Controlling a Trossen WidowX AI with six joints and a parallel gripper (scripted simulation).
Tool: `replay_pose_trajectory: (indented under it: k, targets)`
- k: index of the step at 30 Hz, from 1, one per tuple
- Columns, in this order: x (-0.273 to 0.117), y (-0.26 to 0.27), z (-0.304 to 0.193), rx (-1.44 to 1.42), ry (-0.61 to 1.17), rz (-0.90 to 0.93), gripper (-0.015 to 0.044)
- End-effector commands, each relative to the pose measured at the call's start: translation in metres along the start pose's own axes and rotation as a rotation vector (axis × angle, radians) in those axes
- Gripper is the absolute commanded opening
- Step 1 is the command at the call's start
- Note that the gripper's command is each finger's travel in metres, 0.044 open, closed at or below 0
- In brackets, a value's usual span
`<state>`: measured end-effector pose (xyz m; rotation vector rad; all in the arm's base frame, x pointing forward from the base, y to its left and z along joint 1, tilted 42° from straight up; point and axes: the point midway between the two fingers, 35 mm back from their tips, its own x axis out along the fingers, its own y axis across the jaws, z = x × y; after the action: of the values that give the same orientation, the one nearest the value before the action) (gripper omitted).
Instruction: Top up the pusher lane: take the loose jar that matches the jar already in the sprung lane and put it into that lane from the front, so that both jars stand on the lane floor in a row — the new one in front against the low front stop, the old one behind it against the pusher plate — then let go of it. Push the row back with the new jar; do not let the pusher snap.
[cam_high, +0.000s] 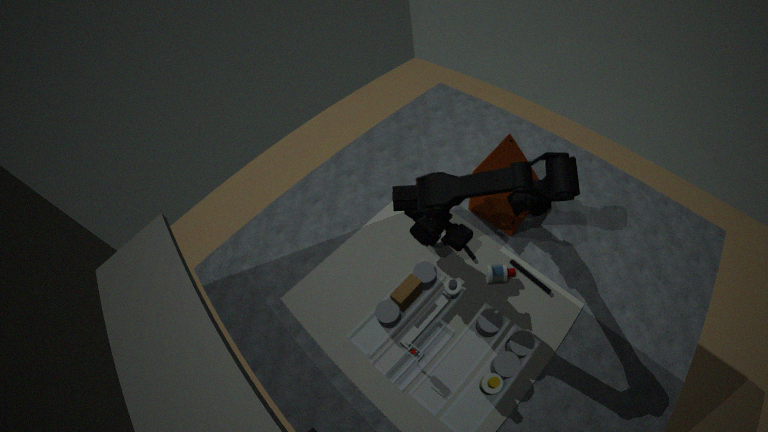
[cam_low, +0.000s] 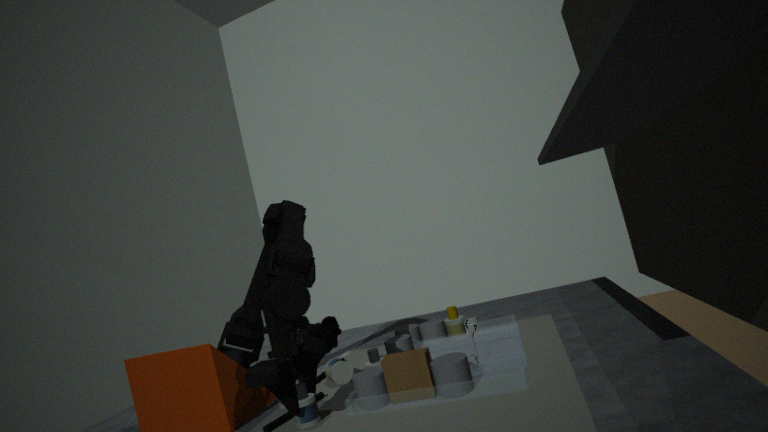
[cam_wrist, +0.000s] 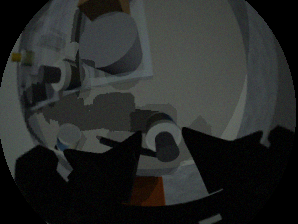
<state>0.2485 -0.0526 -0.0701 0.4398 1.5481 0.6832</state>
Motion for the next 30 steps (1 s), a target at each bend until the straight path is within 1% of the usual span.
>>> replay_pose_trajectory:
  k: [1, 7, 10, 12, 30]
  targets:
    - [0.001, 0.000, 0.000, 0.005, -0.002, 0.002, 0.0171]
    - [0.001, 0.000, 0.000, 0.005, -0.002, 0.002, 0.0131]
    - [-0.003, 0.000, 0.001, 0.005, -0.002, 0.002, 0.0052]
    - [-0.012, -0.001, 0.003, 0.005, -0.002, 0.001, 0.0000]
    - [-0.105, -0.002, 0.004, 0.006, -0.001, -0.001, 0.0000]
